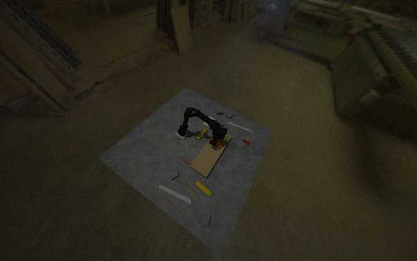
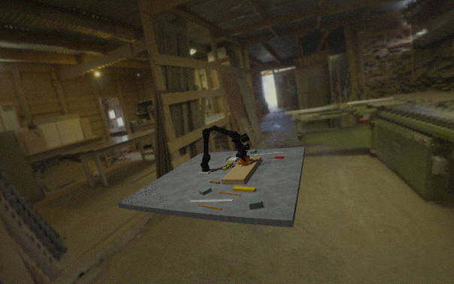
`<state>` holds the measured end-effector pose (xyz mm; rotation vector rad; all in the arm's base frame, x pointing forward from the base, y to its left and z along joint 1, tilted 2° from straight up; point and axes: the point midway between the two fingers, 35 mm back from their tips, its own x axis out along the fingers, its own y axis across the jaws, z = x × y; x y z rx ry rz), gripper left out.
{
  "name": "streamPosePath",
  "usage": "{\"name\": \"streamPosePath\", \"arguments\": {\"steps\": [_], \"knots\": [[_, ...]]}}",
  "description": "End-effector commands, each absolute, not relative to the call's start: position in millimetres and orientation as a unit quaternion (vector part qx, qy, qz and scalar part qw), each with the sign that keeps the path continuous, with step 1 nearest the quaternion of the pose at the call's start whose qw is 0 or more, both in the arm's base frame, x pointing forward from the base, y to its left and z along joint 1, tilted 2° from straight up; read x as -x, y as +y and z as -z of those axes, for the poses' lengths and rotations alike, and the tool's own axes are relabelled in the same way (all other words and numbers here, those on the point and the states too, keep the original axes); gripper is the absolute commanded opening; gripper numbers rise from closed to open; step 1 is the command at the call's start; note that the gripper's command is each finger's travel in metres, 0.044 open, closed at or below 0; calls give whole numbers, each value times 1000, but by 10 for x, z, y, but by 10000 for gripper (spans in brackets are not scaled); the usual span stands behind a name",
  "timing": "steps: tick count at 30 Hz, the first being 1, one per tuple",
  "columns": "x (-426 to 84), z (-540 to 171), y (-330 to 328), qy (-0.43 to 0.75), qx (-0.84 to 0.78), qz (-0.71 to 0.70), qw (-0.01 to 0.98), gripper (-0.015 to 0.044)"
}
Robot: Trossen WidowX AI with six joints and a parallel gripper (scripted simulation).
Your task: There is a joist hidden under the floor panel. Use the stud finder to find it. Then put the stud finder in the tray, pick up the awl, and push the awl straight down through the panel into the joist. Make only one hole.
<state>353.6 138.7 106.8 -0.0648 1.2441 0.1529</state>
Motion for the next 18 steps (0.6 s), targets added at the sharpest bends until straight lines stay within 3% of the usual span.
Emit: {"name": "streamPosePath", "arguments": {"steps": [1,18], "knots": [[-3549,-1063,1270,582,31,-66,810,0],[-3599,-1054,928,582,33,-65,810,0]]}}
